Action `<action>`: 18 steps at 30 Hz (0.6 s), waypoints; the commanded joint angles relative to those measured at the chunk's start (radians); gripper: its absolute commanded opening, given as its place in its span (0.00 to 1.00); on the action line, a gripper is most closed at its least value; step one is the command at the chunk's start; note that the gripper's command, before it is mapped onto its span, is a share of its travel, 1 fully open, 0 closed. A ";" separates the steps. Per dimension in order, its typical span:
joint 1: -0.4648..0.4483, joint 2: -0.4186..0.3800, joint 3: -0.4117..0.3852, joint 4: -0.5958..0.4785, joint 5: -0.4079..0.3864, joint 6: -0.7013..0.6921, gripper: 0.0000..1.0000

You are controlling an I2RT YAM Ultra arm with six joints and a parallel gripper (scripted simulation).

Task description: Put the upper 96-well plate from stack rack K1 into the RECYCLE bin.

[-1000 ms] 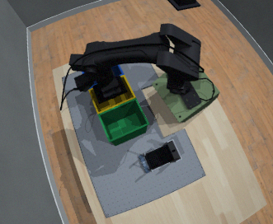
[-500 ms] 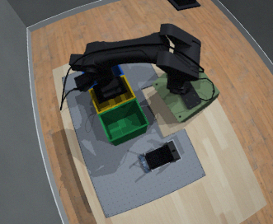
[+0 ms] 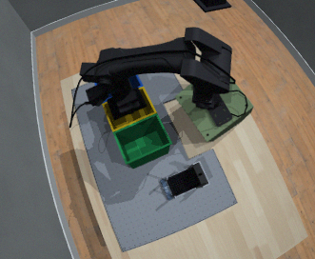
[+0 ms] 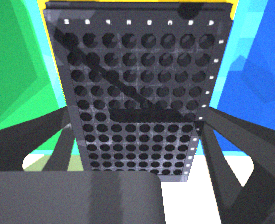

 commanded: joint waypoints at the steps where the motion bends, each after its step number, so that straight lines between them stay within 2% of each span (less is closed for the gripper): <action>1: 0.011 -0.035 -0.024 0.025 -0.004 0.010 0.00; 5: 0.020 -0.026 -0.024 0.053 0.007 0.020 0.00; 7: 0.022 0.011 -0.051 0.066 0.008 0.024 0.00; 14: 0.034 0.024 -0.056 0.102 0.012 0.034 0.00; 15: 0.027 -0.007 -0.065 0.110 0.010 0.036 0.00; 18: 0.044 0.018 -0.086 0.131 0.016 0.043 0.00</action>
